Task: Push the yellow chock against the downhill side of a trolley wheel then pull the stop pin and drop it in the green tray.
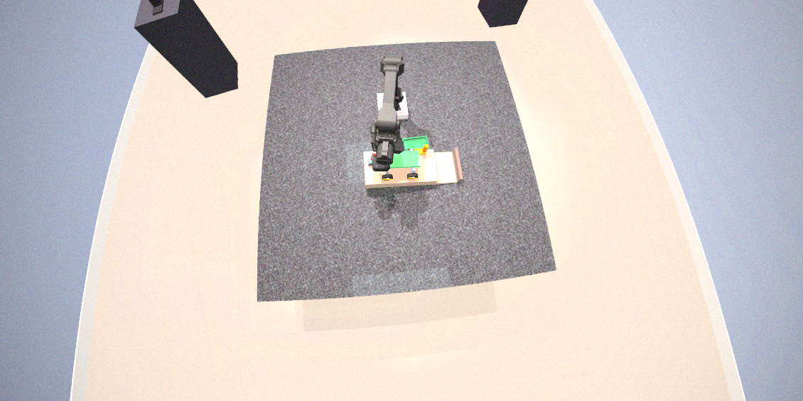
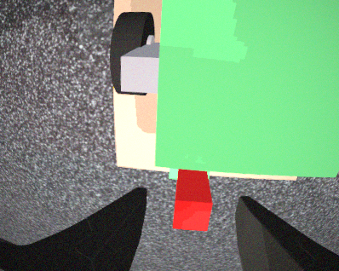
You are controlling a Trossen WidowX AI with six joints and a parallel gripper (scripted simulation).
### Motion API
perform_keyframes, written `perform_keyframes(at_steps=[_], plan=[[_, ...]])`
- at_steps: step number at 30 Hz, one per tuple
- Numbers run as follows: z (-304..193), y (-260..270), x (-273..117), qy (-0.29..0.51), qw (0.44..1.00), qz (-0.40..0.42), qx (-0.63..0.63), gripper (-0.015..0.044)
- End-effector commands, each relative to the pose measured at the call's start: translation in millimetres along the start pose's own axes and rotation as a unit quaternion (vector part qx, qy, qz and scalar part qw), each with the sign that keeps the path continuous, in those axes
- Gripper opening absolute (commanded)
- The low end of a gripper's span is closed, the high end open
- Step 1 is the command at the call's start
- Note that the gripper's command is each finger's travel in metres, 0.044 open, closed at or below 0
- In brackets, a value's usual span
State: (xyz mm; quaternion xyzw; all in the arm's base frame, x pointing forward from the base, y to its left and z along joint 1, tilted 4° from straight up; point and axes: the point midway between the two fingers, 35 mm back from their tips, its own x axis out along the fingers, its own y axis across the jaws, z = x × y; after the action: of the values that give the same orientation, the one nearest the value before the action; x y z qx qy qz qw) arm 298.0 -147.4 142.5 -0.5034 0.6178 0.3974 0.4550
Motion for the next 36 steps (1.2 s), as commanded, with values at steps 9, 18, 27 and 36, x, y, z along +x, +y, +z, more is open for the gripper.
perform_keyframes(at_steps=[9, 18, 27, 36], plan=[[-1, 0, 17, 0.003, 1.000, 0.000, -0.001, 0.0190], [-2, 0, 31, 0.003, 1.000, 0.000, -0.001, 0.0190], [0, 0, 30, 0.000, 1.000, 0.000, -0.001, 0.0052], [0, 0, 29, 0.001, 1.000, 0.000, -0.001, 0.0000]])
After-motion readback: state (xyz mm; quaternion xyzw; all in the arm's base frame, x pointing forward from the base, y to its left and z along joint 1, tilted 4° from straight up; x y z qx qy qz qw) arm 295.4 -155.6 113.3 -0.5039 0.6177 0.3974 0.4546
